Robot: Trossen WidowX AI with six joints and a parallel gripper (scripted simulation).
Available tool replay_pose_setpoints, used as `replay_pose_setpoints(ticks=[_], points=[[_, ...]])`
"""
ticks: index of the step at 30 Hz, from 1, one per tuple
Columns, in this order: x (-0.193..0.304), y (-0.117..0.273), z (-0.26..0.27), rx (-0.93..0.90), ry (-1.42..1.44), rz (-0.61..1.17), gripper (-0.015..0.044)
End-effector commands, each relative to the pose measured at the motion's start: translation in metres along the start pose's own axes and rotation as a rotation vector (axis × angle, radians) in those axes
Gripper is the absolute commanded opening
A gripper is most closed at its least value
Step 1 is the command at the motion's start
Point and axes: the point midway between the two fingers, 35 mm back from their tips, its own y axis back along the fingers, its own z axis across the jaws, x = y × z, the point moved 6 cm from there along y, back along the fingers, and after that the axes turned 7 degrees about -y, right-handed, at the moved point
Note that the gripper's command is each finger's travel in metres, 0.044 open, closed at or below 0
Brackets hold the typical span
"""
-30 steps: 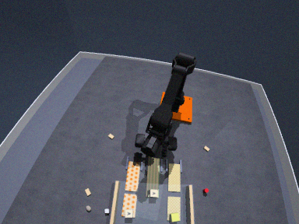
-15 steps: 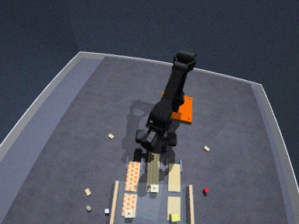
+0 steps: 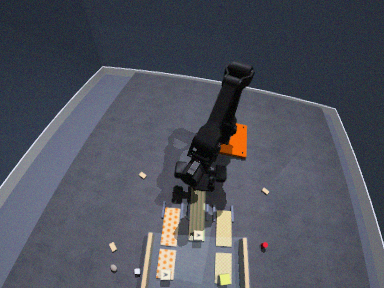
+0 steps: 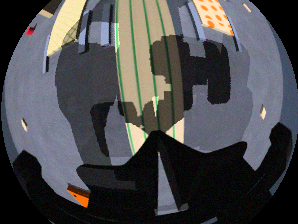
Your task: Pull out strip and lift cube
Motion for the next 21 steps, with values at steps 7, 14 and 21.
replay_pose_setpoints(ticks=[7,14,21], points=[[0.021,-0.005,-0.002,0.000,-0.001,0.031,0.0000],[0.032,-0.005,-0.004,0.000,-0.001,0.032,0.0000],[0.042,-0.004,-0.005,0.000,-0.001,0.033,0.0000]])
